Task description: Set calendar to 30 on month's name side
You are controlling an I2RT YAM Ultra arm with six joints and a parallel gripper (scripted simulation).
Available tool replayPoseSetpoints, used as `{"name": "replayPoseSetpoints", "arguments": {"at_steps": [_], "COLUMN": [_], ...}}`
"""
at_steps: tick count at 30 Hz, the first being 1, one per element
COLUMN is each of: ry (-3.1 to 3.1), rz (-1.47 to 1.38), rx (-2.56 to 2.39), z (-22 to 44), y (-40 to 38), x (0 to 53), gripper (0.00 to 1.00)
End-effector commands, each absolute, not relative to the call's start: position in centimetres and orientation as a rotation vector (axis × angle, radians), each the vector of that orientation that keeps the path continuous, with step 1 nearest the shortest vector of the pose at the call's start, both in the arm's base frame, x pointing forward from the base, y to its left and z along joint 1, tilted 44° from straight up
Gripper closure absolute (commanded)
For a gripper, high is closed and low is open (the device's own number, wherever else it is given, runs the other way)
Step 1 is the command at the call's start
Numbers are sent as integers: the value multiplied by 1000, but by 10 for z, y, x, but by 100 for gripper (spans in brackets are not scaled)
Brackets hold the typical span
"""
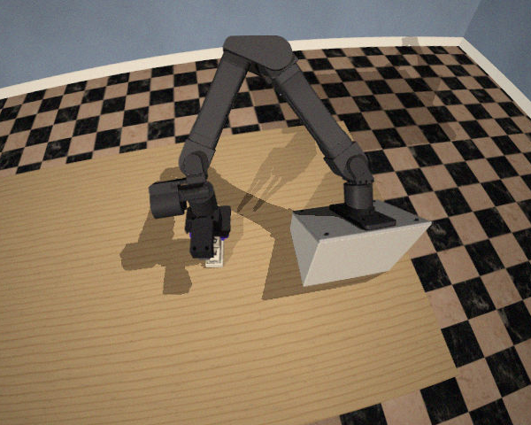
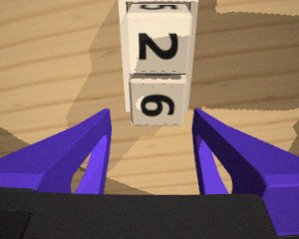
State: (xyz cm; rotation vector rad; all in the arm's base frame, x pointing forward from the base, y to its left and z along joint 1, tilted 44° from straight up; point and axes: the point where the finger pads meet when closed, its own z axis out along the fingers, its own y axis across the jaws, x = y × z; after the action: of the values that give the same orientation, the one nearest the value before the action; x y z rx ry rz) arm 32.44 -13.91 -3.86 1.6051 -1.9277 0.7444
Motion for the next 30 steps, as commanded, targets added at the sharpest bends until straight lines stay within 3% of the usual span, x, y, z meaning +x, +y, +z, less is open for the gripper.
{"name": "replayPoseSetpoints", "arguments": {"at_steps": [1,30], "ry": [-1928,-1928], "rz": [764,764], "rx": [1620,1619], "z": [-37,-40], "y": [-137,-140], "x": [330,330], "gripper": [53,53]}}
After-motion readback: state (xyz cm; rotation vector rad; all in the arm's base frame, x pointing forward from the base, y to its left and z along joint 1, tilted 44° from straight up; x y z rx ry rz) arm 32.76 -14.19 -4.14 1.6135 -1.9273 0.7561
